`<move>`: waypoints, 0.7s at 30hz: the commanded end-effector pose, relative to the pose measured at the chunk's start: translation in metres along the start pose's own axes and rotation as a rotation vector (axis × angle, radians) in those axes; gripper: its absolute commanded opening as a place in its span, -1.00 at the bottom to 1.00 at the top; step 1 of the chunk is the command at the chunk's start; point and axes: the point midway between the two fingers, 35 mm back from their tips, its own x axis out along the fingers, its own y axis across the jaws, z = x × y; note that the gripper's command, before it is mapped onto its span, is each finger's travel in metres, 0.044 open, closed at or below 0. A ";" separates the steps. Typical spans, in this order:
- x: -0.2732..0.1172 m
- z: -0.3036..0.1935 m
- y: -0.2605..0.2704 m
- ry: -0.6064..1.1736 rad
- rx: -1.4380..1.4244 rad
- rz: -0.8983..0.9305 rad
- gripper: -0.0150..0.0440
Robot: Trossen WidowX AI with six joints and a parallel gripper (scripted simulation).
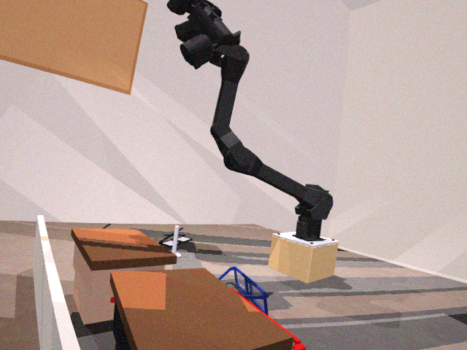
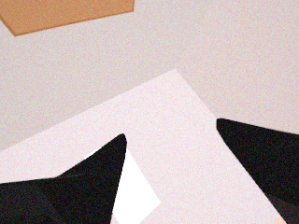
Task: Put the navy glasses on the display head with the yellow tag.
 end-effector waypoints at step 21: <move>-0.038 -0.082 0.174 0.250 -0.212 0.391 0.19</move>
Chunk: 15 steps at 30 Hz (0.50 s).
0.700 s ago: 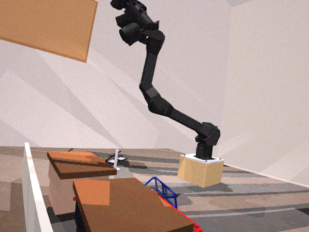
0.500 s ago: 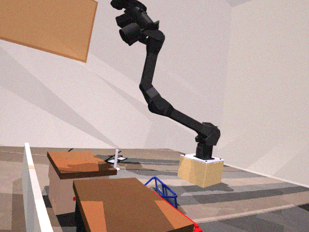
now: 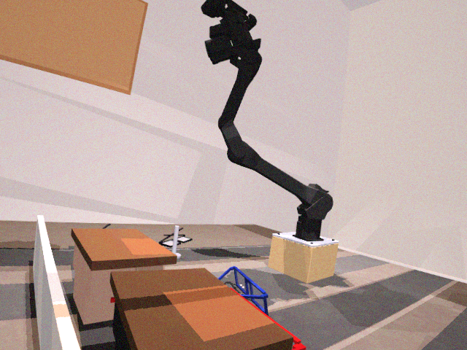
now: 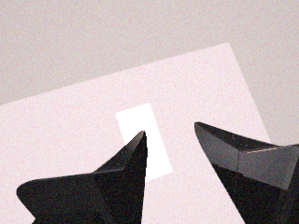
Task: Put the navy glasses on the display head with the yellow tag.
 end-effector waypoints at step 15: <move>-0.082 -0.191 0.203 0.530 -0.435 0.532 0.19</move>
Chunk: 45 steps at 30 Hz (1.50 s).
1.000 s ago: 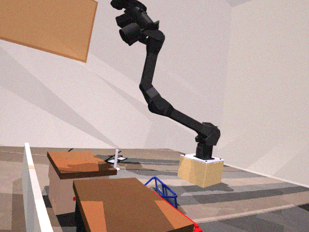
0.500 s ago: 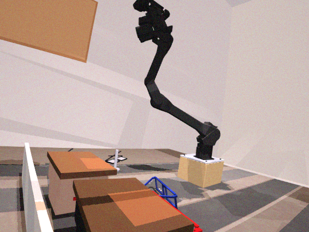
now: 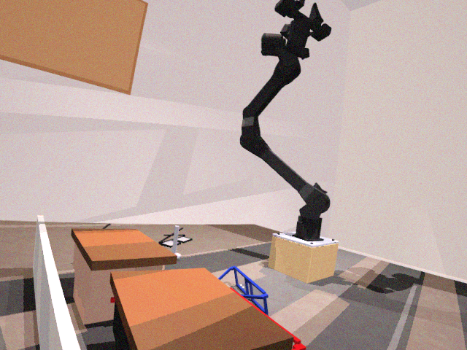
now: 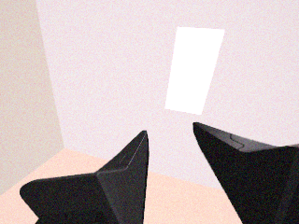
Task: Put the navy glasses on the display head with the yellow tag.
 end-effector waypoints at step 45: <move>-0.464 -0.390 -0.057 2.170 -0.672 0.480 0.19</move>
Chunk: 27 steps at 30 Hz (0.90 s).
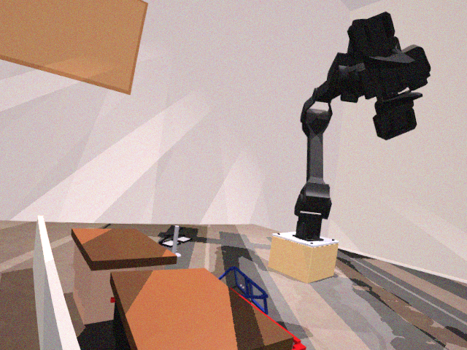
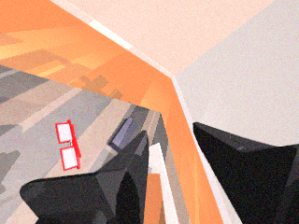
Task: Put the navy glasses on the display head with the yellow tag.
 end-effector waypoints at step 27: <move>-0.098 -0.326 0.208 0.939 0.547 0.783 0.19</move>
